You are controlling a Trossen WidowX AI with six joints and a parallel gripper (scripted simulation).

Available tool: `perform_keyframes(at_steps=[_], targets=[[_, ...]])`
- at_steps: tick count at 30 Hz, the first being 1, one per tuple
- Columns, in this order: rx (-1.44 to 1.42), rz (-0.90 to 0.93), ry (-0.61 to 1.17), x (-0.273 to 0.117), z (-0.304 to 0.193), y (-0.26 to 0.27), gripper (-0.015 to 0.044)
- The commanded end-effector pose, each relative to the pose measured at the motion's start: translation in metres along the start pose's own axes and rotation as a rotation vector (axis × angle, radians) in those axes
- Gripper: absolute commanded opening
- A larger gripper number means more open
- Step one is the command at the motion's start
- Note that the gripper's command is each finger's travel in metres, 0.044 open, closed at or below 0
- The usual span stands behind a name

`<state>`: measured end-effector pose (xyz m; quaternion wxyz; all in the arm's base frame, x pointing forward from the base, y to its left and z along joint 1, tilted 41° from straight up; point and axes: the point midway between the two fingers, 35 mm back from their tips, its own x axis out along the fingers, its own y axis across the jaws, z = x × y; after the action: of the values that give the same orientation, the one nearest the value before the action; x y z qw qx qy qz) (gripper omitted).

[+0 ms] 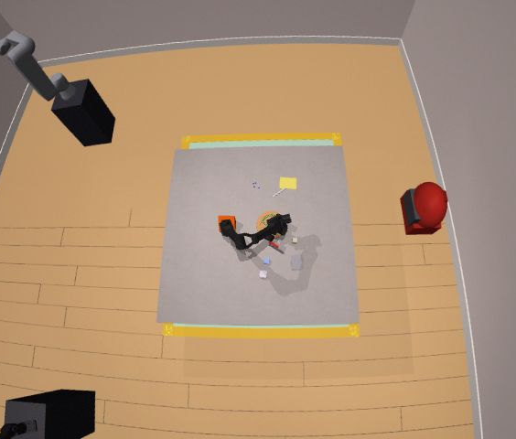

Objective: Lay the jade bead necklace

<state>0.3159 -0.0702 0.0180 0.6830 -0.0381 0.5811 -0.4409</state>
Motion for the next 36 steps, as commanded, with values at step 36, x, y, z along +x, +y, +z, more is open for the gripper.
perform_keyframes(at_steps=[36], targets=[[-0.010, -0.005, -0.001, 0.0015, 0.0029, -0.0094, 0.0000]])
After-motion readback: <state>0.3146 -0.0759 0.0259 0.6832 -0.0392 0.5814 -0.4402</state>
